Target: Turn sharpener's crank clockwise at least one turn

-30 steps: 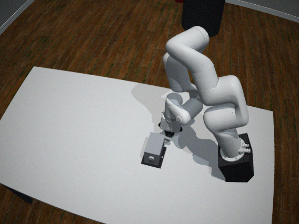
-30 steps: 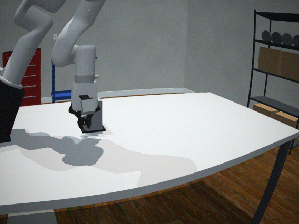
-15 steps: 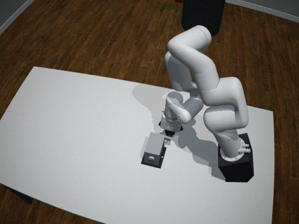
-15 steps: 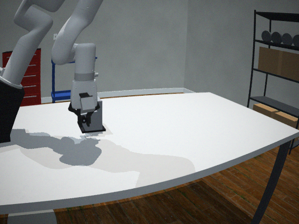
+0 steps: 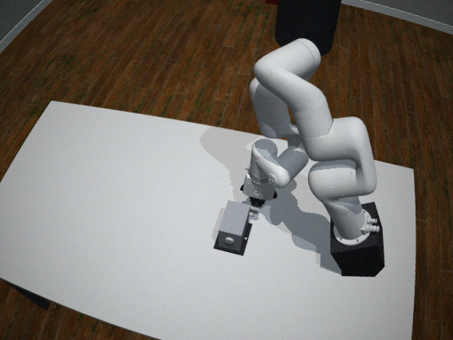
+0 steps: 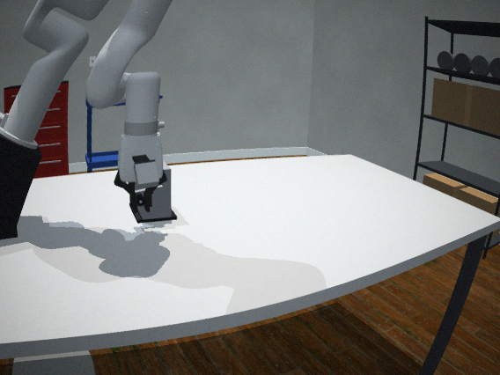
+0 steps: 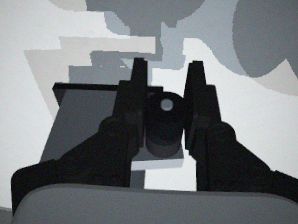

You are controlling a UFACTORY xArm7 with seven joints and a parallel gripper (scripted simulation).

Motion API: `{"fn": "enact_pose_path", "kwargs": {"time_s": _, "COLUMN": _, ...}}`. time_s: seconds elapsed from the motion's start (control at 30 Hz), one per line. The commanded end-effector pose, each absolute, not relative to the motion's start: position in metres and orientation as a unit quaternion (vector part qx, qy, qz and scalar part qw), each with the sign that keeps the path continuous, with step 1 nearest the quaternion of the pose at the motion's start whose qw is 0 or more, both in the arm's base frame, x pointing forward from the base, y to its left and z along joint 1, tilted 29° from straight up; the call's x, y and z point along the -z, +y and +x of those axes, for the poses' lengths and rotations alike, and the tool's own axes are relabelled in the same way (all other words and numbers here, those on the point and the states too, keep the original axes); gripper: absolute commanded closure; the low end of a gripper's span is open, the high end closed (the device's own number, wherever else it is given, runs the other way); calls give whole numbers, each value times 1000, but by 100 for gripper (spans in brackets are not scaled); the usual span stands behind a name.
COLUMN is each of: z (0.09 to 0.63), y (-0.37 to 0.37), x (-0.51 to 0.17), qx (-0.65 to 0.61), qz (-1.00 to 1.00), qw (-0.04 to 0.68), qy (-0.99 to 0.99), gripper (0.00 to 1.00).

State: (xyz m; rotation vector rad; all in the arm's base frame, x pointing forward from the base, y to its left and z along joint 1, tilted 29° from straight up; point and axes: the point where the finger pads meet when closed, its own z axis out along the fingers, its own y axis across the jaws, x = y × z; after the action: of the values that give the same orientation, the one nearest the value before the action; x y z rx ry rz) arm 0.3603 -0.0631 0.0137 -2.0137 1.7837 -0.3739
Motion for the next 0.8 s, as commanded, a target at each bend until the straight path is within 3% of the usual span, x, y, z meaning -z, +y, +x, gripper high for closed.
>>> {"fn": "enact_pose_path", "kwargs": {"time_s": 0.0, "z": 361, "y": -64, "x": -14, "qx": 136, "qz": -725, "qw": 211, "qy": 642, "gripper": 100}}
{"fn": "enact_pose_path", "kwargs": {"time_s": 0.77, "z": 353, "y": -66, "x": -33, "qx": 136, "qz": -725, "qw": 212, "qy": 642, "gripper": 100}}
